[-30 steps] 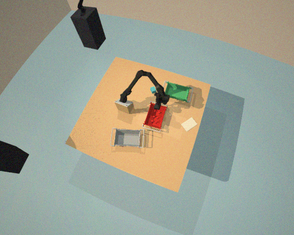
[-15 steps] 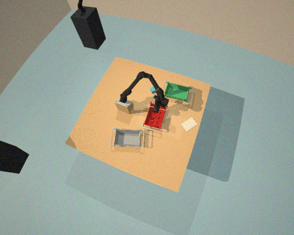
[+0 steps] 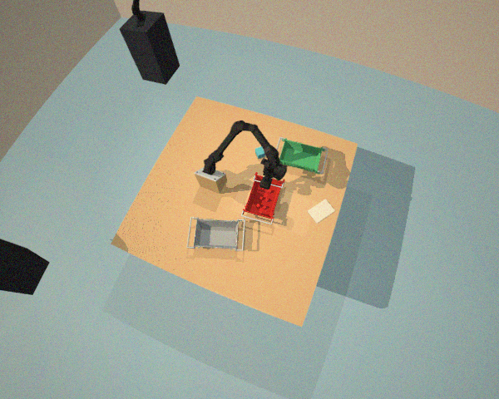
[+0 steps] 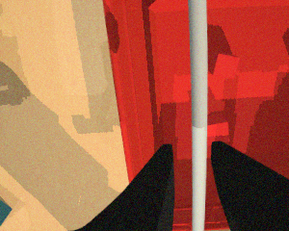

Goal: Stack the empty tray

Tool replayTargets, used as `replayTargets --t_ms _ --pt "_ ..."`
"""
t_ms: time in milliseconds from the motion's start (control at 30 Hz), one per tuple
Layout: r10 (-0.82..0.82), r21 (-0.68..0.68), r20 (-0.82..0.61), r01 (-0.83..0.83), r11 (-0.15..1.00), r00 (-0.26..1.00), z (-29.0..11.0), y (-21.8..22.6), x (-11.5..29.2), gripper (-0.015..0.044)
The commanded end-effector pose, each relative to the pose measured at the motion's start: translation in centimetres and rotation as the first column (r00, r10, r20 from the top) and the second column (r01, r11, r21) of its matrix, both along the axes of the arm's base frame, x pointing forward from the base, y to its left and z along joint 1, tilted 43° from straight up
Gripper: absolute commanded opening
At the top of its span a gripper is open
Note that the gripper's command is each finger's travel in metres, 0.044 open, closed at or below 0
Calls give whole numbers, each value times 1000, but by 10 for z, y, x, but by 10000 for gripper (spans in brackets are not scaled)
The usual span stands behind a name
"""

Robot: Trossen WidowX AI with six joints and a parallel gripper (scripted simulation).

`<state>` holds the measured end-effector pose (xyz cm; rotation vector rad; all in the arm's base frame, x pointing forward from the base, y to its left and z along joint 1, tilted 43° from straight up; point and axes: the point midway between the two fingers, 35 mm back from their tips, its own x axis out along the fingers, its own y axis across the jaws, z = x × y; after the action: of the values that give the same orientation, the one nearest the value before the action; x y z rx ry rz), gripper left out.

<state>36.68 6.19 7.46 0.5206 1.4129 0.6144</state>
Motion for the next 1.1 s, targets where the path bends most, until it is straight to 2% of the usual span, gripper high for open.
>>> replayTargets --t_ms 0,567,867,900,1067 --pt "-2 0 -1 2 1000 1000 -1 0 0 82" --pt "-2 0 -1 2 1000 1000 1 -2 1 82" --pt "0 -4 -2 0 1000 1000 63 -59 -4 82" --pt "1 1 -3 -1 1000 1000 41 -39 1 82" --pt "2 -8 9 -2 1000 1000 7 -75 38 82"
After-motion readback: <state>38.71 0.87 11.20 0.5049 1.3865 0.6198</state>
